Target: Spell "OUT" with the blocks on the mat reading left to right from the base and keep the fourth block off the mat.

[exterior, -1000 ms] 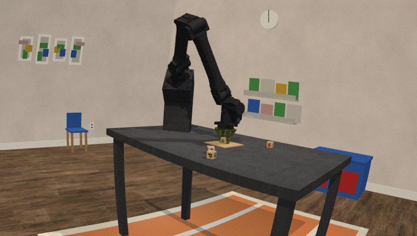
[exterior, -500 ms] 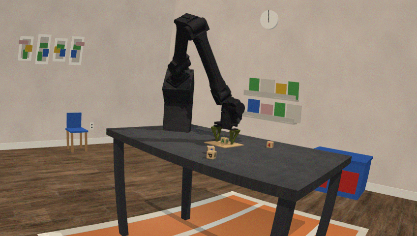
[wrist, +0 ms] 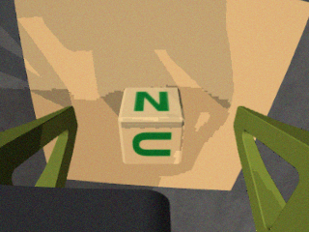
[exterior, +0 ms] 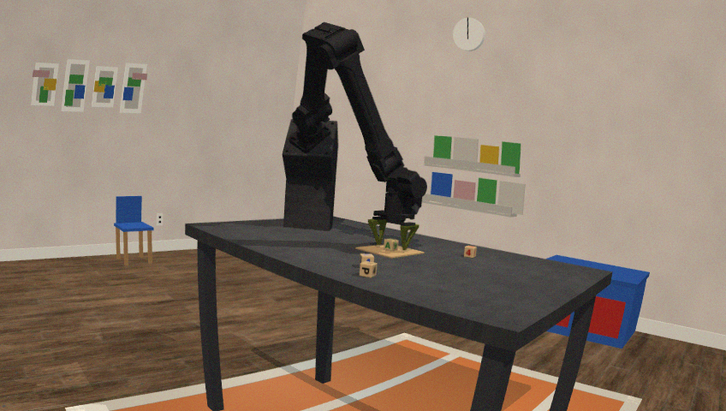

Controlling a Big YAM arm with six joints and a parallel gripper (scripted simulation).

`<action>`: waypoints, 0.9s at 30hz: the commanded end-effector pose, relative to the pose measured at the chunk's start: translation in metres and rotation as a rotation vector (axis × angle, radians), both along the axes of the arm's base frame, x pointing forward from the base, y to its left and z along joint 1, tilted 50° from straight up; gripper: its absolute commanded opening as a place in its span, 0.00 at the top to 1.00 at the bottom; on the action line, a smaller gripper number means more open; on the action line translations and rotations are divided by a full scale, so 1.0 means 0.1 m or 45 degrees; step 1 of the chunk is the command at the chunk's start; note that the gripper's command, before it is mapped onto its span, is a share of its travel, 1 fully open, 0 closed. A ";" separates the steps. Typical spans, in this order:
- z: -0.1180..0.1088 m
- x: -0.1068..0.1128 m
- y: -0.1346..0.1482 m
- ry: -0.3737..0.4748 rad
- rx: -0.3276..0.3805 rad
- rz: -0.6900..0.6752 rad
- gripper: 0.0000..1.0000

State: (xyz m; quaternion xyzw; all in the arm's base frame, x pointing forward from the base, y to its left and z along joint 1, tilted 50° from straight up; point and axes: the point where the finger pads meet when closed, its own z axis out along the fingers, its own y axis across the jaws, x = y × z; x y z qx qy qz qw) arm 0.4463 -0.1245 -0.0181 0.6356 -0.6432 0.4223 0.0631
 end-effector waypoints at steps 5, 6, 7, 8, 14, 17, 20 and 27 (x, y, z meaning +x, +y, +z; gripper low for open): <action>0.08 -0.06 0.13 -0.004 0.009 0.014 0.05; 0.08 -0.07 0.14 -0.004 0.010 0.016 0.05; 0.09 -0.08 0.15 -0.004 0.009 0.015 0.05; 0.10 -0.08 0.16 -0.004 0.009 0.015 0.05; 0.17 -0.11 0.21 -0.009 0.009 0.015 0.05; 0.20 -0.13 0.24 -0.007 0.009 0.015 0.05; 0.22 -0.14 0.16 -0.013 0.010 -0.010 0.05; 0.27 -0.17 0.30 -0.010 0.009 0.015 0.05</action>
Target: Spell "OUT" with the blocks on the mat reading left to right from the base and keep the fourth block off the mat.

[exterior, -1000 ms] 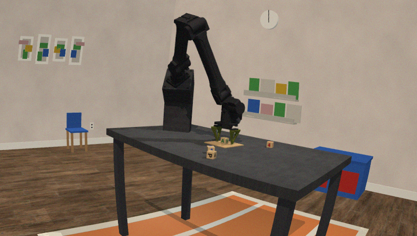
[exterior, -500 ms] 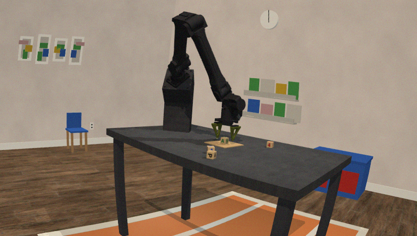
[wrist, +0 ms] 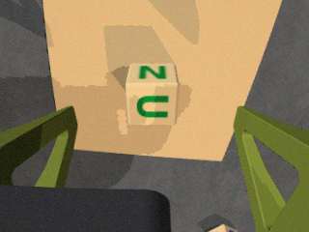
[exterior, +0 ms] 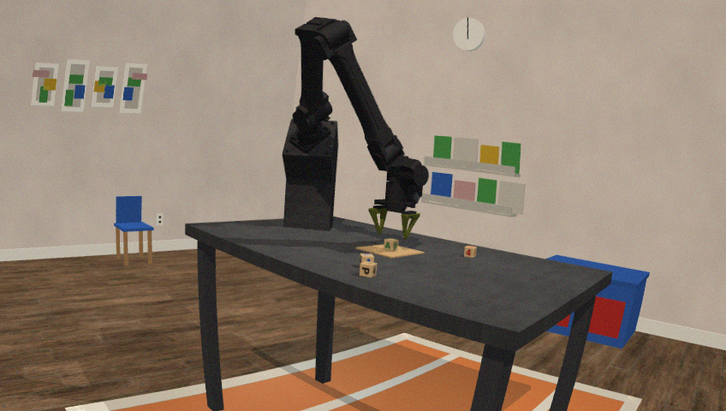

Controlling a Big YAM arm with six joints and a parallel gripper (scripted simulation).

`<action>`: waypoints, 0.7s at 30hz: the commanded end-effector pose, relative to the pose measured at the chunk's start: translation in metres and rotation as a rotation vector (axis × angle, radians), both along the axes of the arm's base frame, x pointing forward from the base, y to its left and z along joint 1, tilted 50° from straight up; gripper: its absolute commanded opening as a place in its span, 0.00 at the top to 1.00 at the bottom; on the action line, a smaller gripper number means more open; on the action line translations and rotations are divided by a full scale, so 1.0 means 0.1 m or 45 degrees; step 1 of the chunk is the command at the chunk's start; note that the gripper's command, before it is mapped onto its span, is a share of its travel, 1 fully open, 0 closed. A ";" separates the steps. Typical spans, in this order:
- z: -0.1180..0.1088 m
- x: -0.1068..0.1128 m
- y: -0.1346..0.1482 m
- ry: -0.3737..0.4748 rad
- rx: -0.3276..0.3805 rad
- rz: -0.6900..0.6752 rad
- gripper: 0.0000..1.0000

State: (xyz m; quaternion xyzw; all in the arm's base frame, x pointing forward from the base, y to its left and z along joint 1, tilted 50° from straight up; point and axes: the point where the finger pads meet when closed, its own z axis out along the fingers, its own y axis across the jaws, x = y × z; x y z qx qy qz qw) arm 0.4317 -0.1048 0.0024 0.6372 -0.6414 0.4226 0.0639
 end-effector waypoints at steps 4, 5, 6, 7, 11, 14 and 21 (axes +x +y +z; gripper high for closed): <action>0.09 -0.04 0.08 -0.016 0.013 -0.003 0.05; 0.09 -0.04 0.10 -0.015 0.013 0.001 0.05; 0.09 -0.04 0.13 -0.014 0.014 0.008 0.05; 0.09 -0.05 0.14 -0.013 0.014 0.011 0.05; 0.03 -0.09 0.08 0.008 0.013 -0.008 0.05; 0.07 -0.06 0.10 -0.004 0.014 -0.002 0.05; 0.12 -0.04 0.14 -0.018 0.014 0.009 0.05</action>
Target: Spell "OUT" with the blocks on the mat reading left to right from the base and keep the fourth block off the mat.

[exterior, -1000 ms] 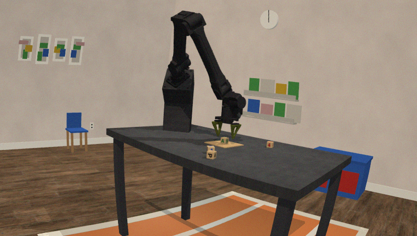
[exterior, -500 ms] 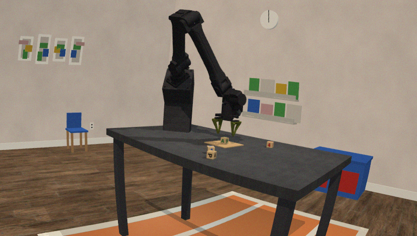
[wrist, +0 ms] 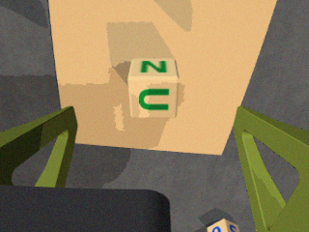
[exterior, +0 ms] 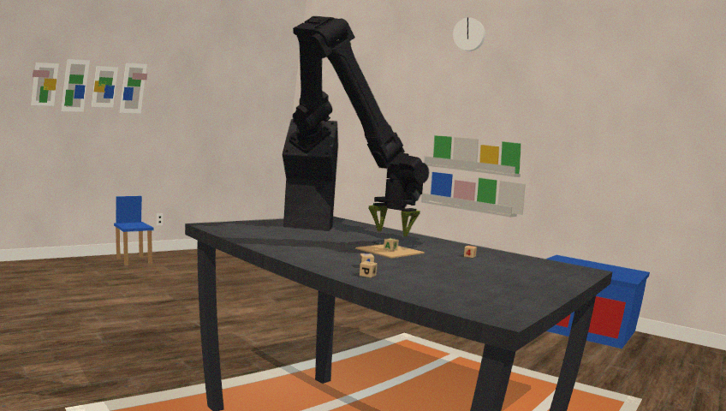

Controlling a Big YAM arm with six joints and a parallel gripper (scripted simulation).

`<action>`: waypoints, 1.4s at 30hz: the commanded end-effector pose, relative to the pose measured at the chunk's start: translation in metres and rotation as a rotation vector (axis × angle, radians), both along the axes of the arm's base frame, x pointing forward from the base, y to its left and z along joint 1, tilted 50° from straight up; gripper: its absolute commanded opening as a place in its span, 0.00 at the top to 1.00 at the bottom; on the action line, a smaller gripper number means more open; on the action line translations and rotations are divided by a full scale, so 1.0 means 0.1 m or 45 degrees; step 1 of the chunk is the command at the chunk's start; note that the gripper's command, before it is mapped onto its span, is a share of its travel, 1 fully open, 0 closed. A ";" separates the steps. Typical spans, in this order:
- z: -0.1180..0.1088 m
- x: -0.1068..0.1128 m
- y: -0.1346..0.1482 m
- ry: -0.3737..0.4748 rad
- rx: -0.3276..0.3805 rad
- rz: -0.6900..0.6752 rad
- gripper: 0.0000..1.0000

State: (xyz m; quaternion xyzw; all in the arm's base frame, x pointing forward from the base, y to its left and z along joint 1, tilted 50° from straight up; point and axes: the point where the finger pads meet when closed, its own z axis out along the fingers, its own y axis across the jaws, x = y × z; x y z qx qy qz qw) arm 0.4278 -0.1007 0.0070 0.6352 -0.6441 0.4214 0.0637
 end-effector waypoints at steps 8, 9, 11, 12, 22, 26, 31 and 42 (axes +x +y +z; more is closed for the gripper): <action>0.11 -0.06 0.16 -0.013 0.007 0.017 0.05; 0.13 -0.07 0.17 -0.013 0.007 0.017 0.05; 0.16 -0.09 0.20 -0.013 0.008 0.017 0.05; 0.18 -0.10 0.22 -0.013 0.008 0.017 0.05; 0.31 -0.19 0.34 -0.015 0.008 0.017 0.05; 0.35 -0.19 0.37 -0.020 0.010 0.018 0.05; 0.32 -0.22 0.30 -0.007 0.009 -0.005 0.00; 0.32 -0.21 0.31 -0.008 0.010 -0.004 0.00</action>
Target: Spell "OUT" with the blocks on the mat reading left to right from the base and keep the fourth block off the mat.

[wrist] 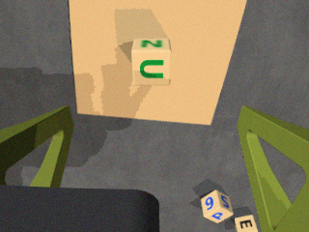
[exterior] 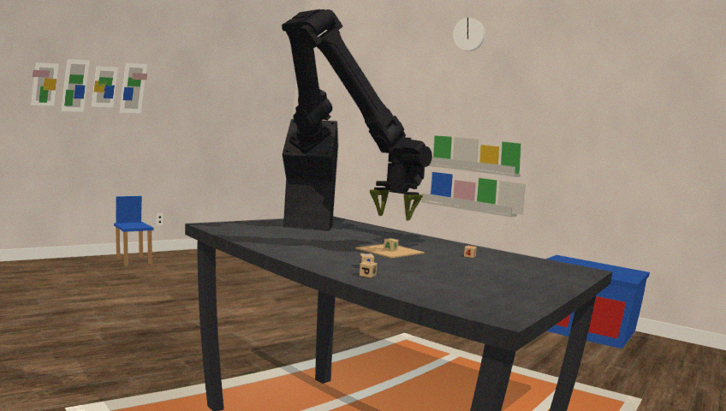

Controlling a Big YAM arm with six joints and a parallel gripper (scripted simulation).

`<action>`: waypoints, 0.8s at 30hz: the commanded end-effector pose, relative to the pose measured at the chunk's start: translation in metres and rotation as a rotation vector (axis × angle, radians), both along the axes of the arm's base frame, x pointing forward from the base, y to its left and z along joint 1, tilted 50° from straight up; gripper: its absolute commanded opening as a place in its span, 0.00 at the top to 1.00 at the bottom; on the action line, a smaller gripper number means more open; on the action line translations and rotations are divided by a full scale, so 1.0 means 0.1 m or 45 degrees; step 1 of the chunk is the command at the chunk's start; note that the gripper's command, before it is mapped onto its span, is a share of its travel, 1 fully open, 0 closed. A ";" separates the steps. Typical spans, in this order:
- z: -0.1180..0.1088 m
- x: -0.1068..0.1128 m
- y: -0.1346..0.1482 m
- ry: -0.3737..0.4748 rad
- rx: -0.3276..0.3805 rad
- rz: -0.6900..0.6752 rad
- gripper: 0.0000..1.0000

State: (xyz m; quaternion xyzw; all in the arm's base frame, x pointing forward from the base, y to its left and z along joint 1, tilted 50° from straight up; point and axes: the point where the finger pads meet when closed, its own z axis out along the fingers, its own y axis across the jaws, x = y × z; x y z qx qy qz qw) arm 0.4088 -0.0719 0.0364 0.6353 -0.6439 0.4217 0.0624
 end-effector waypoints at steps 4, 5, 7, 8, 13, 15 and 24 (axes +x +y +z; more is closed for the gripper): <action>0.00 0.08 0.12 -0.020 0.024 -0.009 0.00; 0.00 0.11 0.13 -0.036 0.036 -0.025 0.00; 0.01 0.21 0.17 -0.083 0.070 -0.073 0.00; 0.02 0.27 0.20 -0.113 0.094 -0.105 0.00; 0.06 0.60 0.38 -0.284 0.221 -0.277 0.00; 0.06 0.70 0.44 -0.336 0.260 -0.330 0.00; 0.09 1.58 1.10 -0.742 0.545 -0.693 0.00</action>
